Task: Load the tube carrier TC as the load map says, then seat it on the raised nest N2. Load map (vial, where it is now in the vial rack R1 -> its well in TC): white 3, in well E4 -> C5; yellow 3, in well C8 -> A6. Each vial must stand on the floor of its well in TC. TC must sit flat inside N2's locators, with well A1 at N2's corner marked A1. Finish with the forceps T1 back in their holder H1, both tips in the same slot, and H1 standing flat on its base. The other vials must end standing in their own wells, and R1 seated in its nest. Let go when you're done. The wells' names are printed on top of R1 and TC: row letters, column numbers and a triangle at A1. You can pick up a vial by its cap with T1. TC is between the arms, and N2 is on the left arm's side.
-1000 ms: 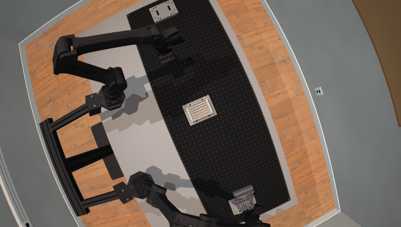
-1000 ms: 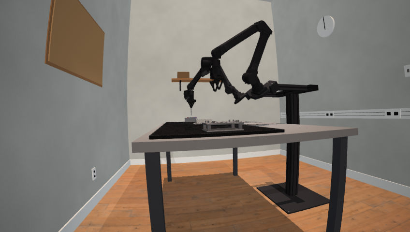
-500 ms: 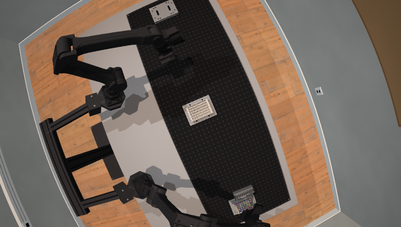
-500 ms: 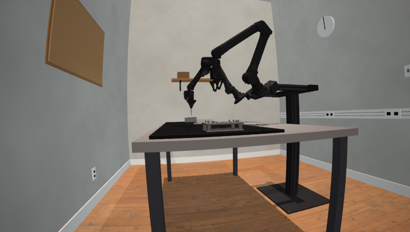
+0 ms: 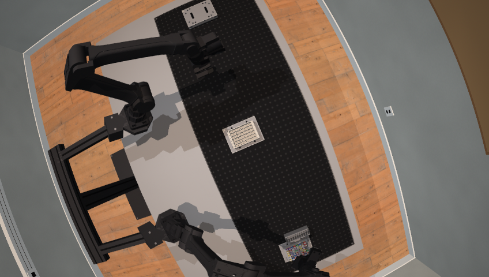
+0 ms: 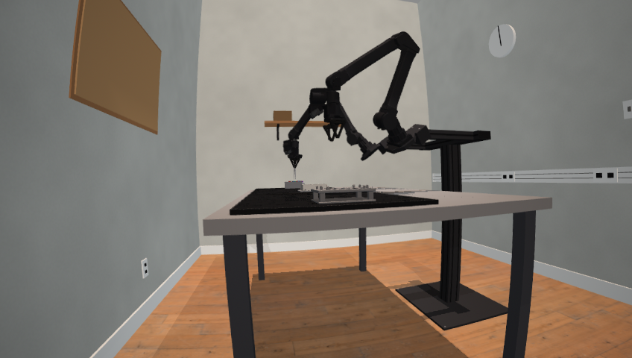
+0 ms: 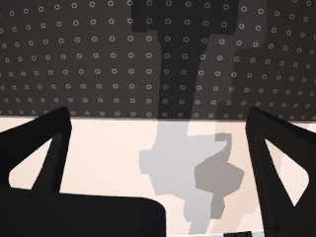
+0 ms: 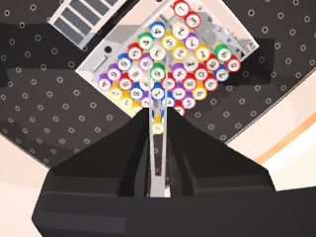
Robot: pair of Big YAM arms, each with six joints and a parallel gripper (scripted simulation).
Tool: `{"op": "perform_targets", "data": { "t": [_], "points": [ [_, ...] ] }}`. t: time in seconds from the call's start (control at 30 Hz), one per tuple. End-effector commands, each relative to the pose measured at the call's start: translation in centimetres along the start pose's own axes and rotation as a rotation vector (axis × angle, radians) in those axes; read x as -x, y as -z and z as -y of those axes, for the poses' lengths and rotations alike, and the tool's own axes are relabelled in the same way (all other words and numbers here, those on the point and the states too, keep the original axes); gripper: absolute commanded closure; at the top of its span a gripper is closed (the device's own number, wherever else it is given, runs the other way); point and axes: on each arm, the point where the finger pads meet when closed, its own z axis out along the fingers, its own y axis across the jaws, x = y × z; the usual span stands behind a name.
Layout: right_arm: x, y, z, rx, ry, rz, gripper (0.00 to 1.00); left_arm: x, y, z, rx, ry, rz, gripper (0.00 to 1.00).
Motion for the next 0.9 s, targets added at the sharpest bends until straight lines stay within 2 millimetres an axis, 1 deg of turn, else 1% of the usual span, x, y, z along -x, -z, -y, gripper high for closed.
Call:
{"op": "perform_targets", "data": {
  "t": [0.0, 0.03, 0.53, 0.6, 0.87],
  "points": [
    [-0.03, -1.22, 0.1, 0.005, -0.005, 0.0, 0.9, 1.15, 0.75, -0.21, -0.002, -0.007, 0.028, 0.0],
    [0.08, -1.15, 0.31, 0.001, -0.004, 0.002, 0.9, 1.15, 0.75, -0.21, -0.002, -0.007, 0.028, 0.0],
    [-0.07, -1.68, -0.1, 0.01, -0.006, 0.0, 0.89, 1.15, 0.75, -0.21, -0.002, -0.007, 0.028, 0.0],
    [0.09, -1.51, 0.37, 0.0, -0.003, 0.002, 0.89, 1.15, 0.75, -0.21, -0.002, -0.007, 0.028, 0.0],
    [0.0, -1.93, -0.06, 0.01, -0.006, 0.001, 0.89, 1.15, 0.75, -0.21, -0.002, -0.007, 0.028, 0.0]
  ]
}}
